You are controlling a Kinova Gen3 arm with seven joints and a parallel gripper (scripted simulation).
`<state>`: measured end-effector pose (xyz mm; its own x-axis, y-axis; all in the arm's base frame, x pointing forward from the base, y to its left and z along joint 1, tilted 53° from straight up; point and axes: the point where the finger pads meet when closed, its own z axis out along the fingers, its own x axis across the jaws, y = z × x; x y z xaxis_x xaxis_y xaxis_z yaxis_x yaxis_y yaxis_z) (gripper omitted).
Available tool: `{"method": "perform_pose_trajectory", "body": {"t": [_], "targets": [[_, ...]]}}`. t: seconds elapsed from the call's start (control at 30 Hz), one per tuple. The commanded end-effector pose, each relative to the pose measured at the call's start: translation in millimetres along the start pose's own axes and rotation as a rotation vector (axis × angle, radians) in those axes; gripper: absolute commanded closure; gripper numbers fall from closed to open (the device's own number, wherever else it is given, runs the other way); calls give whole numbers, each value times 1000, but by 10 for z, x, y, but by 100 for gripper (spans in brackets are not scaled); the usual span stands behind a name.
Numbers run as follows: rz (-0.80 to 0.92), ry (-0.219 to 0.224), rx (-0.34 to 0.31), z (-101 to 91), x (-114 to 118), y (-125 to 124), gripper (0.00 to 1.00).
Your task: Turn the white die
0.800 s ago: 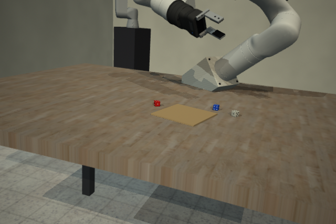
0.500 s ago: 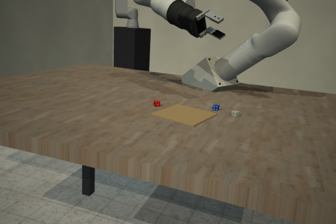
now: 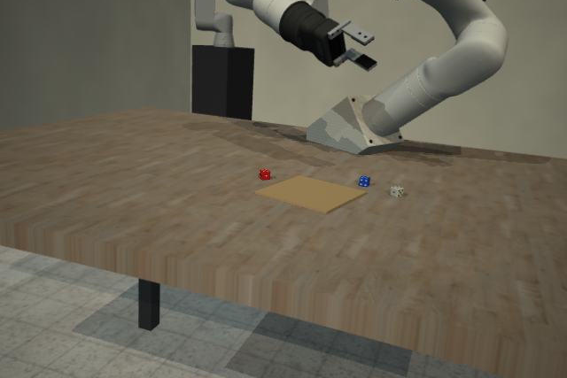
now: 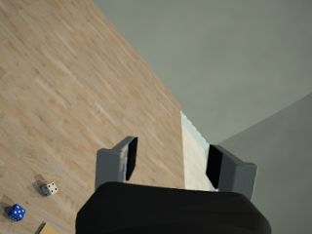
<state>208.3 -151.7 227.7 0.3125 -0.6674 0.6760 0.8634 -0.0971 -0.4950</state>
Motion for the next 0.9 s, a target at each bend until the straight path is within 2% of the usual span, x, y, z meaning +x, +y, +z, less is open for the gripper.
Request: {"method": "perform_pose_trajectory", "body": {"t": [0.0,0.1,0.23,0.33,0.47,0.5,0.63,0.7,0.8,0.87], "targets": [[33,-62,-31,25,-49,104,0],[106,-171,-107,26,-169,325,0],[217,-354,-258,-58,-344,704,0],[221,-360,-264,-63,-349,717,0],[312,-544,-461,-270,-438,1124,0],[315,-550,-469,-280,-438,1139,0],[362,-692,-679,-546,-363,1500,0],[370,-739,-768,-660,-282,1638,0],[370,-782,-868,-783,-157,1781,0],[370,-782,-868,-783,-157,1781,0]]}}
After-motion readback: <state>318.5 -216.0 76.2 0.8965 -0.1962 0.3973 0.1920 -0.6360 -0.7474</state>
